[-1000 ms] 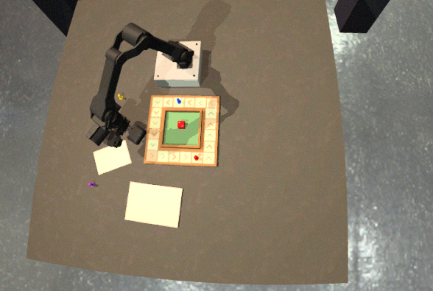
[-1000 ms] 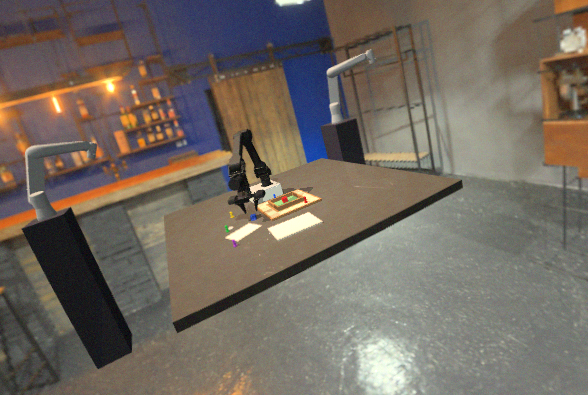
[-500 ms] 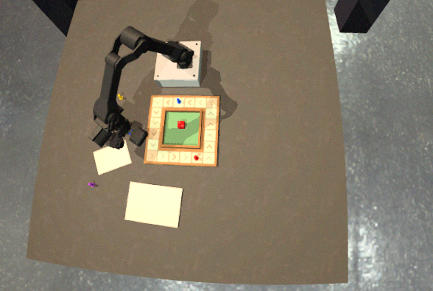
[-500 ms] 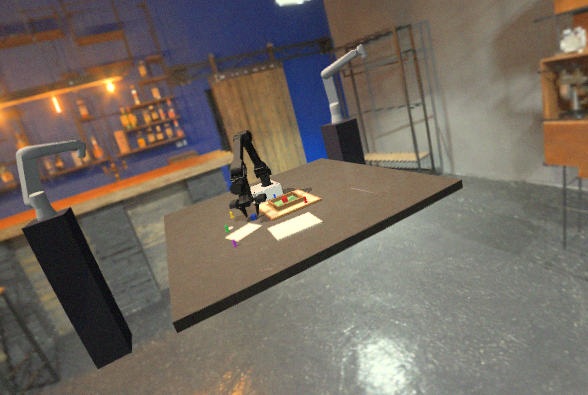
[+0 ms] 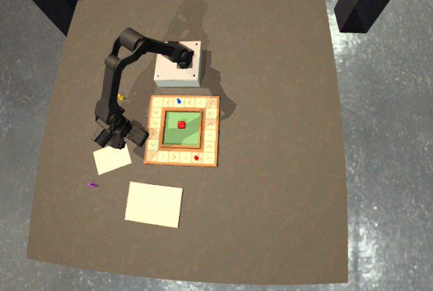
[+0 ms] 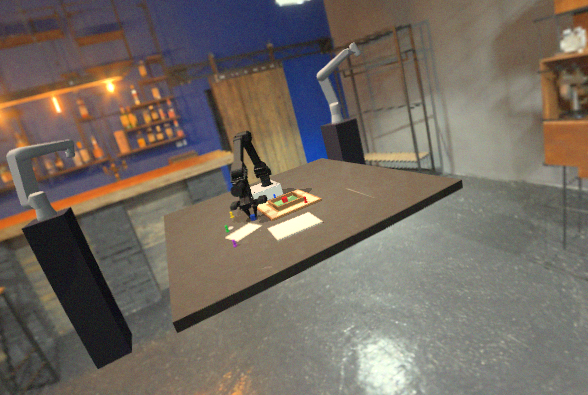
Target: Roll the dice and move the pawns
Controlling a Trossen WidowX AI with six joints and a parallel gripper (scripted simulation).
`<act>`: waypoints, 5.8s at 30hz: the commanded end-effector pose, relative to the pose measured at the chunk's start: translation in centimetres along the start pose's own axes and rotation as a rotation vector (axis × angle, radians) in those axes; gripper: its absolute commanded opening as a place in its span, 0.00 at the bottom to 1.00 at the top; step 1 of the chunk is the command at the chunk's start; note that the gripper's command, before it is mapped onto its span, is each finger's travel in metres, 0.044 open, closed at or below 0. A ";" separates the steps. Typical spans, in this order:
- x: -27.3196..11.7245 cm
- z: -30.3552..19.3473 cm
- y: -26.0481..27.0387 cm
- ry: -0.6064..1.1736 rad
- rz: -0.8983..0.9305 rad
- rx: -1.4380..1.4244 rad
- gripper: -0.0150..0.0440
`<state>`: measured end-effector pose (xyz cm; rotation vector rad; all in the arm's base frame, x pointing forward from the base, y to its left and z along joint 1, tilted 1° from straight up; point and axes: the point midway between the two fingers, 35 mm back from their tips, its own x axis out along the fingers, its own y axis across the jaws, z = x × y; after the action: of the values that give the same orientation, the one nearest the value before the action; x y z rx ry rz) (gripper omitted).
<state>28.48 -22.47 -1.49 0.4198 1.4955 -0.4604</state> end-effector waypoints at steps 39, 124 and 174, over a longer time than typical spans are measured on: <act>-10.9 -1.5 7.9 0.003 0.011 -0.165 0.25; -11.0 -12.3 20.5 -0.822 0.240 -0.466 0.25; -8.5 -6.3 26.2 -0.025 0.037 -0.569 0.64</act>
<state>34.76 2.43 7.61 0.0166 1.4794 -0.0308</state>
